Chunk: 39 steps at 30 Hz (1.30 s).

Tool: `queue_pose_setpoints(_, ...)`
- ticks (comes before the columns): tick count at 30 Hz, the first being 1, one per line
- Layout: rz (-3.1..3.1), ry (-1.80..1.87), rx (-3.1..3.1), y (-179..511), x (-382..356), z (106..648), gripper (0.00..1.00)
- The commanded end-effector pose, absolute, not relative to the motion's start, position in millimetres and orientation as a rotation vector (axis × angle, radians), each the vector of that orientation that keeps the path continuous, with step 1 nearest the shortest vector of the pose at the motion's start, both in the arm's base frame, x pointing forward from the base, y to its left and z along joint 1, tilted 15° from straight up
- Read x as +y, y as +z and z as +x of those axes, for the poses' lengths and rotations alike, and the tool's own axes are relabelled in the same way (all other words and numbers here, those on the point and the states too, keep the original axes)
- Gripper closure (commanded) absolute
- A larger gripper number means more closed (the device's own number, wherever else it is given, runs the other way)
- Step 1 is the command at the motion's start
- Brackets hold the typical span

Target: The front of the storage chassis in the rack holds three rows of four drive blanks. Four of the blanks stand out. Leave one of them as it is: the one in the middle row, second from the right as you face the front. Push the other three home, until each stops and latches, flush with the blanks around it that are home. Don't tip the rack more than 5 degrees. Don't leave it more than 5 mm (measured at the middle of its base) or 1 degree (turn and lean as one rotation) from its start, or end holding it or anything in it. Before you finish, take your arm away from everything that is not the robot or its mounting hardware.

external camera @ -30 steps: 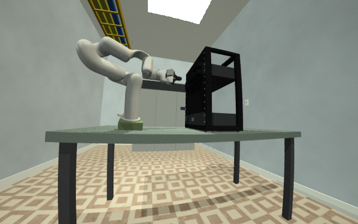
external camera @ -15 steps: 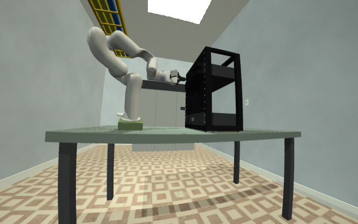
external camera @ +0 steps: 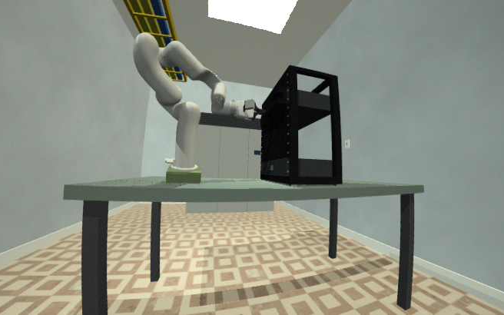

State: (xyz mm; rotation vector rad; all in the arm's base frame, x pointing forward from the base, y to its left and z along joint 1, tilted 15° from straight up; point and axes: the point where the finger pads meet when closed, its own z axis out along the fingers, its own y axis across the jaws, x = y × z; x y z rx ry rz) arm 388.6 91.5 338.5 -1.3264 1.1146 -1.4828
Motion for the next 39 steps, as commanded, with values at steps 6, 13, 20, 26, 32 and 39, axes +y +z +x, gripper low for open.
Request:
queue_pose_setpoints(6, -1.322, -1.484, 1.113, 342.4, 94.7, 398.1, 1.0)
queue_pose_setpoints(13, -1.322, -1.484, 1.113, 342.8, 95.2, 399.4, 1.0)
queue_pose_setpoints(20, -1.322, -1.484, 1.113, 342.8, 95.2, 399.4, 1.0)
queue_pose_setpoints(26, -1.322, -1.484, 1.113, 342.6, 95.1, 397.8, 1.0)
queue_pose_setpoints(32, -1.322, -1.484, 1.113, 342.6, 95.1, 397.4, 1.0)
queue_pose_setpoints(39, -1.322, -1.484, 1.113, 342.6, 95.1, 397.4, 1.0)
